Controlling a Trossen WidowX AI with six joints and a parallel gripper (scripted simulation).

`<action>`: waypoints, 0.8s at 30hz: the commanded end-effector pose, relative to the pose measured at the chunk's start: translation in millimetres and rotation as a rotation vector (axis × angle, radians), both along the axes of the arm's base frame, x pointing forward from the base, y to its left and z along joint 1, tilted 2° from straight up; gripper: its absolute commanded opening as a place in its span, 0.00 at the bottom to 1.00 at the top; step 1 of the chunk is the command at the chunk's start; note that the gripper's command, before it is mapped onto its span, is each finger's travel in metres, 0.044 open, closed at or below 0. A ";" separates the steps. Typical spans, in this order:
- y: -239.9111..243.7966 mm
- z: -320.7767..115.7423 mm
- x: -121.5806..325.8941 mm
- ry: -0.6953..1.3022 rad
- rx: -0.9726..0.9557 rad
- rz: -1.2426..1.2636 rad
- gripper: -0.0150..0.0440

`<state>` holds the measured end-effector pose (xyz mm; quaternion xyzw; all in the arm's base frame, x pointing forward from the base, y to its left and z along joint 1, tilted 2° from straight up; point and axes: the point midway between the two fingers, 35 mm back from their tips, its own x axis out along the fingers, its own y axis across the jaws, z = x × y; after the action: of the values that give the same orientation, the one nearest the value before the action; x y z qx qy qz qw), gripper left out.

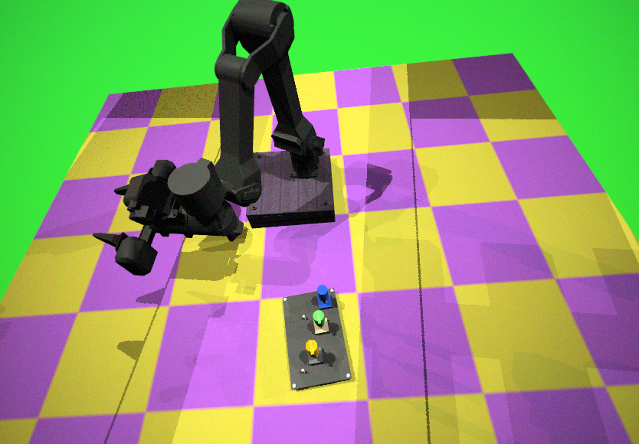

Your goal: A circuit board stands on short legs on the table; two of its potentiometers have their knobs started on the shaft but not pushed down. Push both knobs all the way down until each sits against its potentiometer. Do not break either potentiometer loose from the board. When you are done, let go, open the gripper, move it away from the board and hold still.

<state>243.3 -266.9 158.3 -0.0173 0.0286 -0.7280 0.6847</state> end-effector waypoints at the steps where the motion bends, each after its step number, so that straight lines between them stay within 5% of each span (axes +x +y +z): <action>1: 0.0 -0.1 0.7 0.005 0.001 0.002 0.89; 15: 7.3 -7.9 50.9 0.422 0.064 0.190 0.26; 24: 16.8 -14.5 81.3 0.694 0.082 0.322 0.25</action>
<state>310.8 -254.4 145.8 -0.2030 0.2503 -0.5959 0.7355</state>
